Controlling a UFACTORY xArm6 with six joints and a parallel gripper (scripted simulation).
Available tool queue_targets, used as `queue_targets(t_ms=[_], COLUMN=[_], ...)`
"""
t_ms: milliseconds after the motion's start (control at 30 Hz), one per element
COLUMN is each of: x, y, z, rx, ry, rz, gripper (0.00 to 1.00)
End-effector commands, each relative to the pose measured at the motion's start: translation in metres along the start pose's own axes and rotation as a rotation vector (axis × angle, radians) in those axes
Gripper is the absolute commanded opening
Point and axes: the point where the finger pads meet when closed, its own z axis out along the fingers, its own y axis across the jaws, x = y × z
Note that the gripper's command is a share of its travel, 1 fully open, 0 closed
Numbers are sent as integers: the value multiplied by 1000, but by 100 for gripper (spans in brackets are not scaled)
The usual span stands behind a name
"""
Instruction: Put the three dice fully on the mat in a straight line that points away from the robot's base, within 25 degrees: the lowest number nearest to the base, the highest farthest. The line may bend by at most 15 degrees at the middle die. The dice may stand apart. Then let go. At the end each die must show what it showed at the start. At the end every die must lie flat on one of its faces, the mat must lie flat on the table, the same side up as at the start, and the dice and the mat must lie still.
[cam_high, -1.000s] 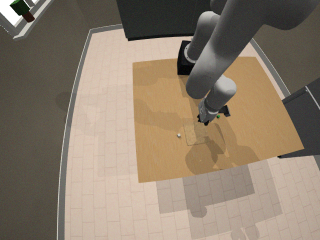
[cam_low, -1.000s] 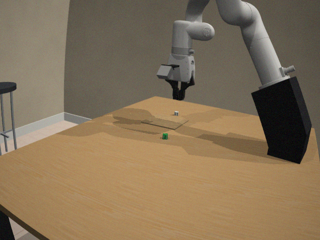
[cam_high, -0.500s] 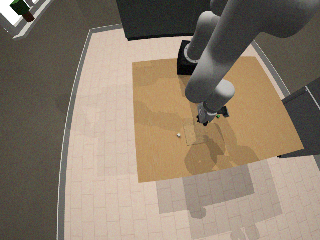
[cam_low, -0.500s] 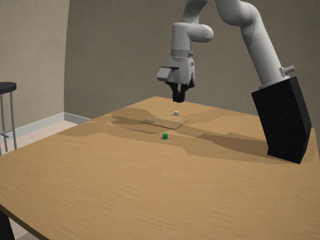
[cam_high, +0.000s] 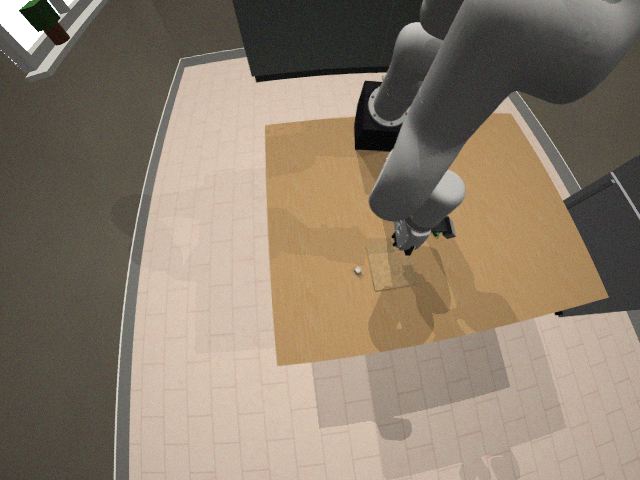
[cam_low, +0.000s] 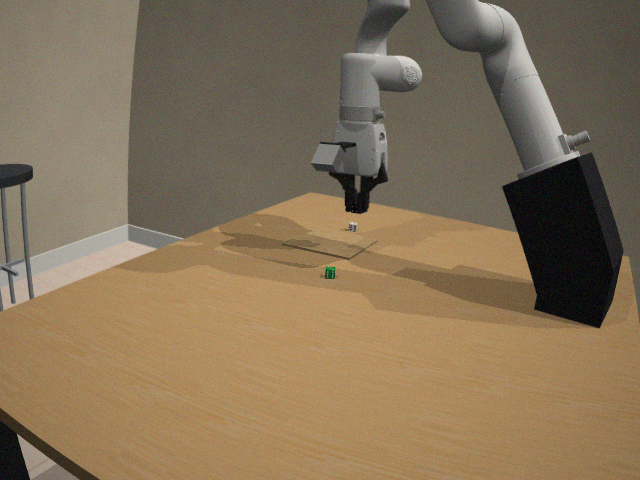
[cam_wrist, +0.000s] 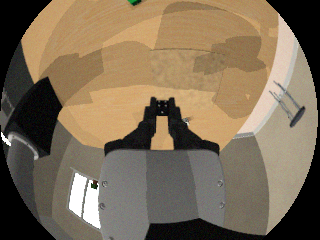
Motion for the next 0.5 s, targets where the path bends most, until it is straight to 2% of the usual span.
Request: queue_targets(t_ms=[0, 467], x=[0, -1], y=[1, 3], z=[8, 33], rx=[-50, -50], ry=[-13, -13], rz=[1, 1], gripper=[11, 11])
